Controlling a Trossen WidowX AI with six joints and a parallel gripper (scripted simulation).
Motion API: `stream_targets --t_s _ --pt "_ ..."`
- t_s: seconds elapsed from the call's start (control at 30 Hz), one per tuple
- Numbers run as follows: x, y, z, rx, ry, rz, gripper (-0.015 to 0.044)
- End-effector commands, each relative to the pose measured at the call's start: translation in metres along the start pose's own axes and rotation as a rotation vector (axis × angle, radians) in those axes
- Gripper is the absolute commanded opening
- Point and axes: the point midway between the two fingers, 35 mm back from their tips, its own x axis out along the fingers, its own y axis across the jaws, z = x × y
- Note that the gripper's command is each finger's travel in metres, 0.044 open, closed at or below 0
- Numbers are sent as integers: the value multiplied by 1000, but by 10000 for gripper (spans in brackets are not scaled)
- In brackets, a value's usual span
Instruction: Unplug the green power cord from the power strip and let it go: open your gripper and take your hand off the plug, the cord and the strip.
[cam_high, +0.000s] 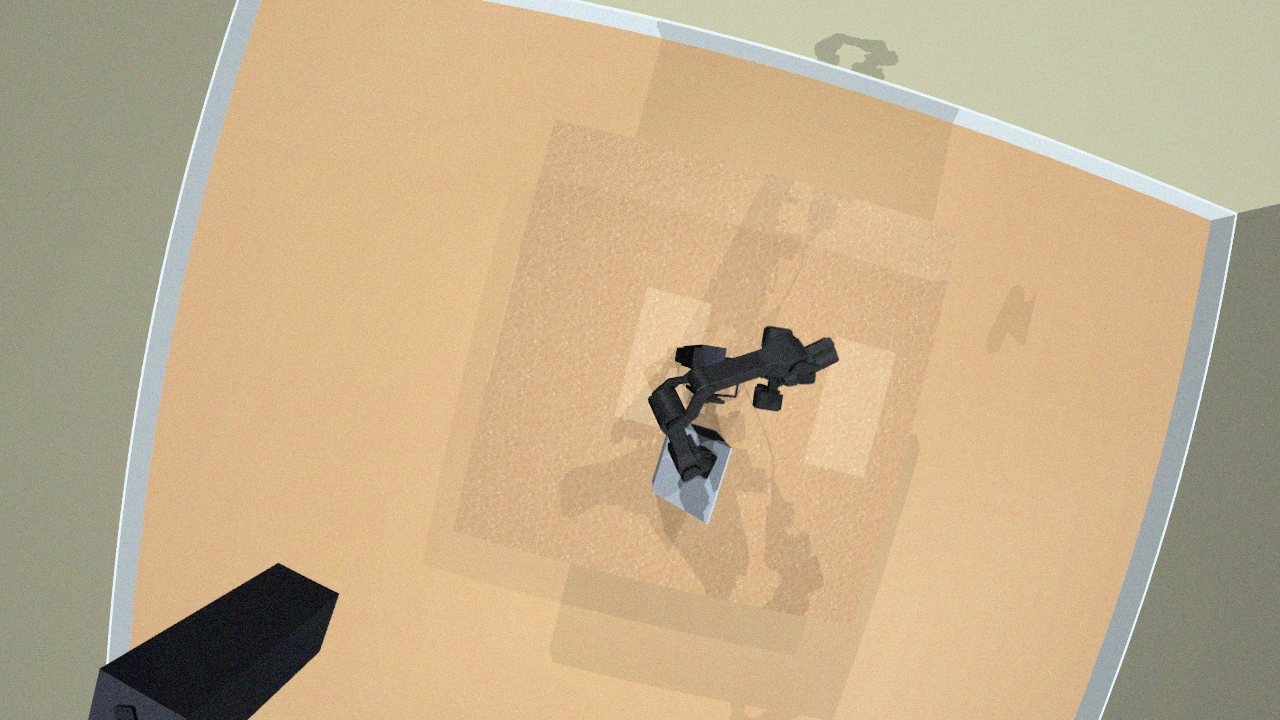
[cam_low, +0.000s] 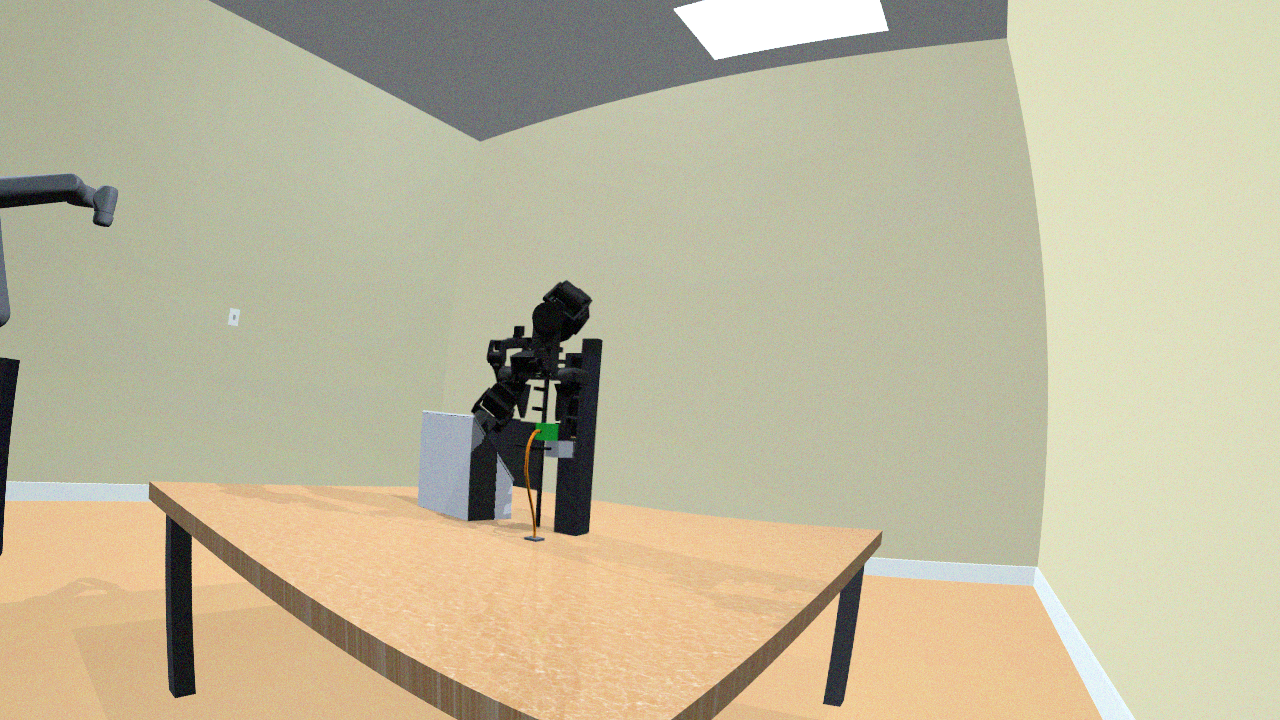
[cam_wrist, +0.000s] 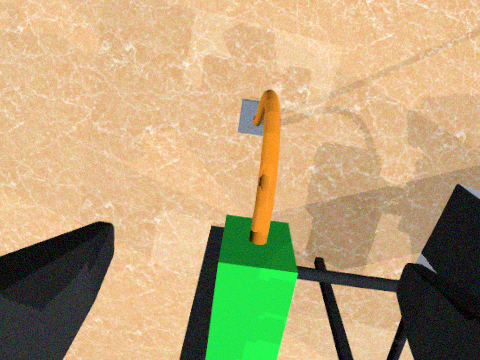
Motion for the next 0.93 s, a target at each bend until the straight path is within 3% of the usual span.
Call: stream_targets --t_s 0.0,0.13,0.9 --pt "-6 0 27 2 -6 2 440" --pt "-11 -1 52 1 -7 2 440" --pt "-11 -1 52 1 -7 2 440"
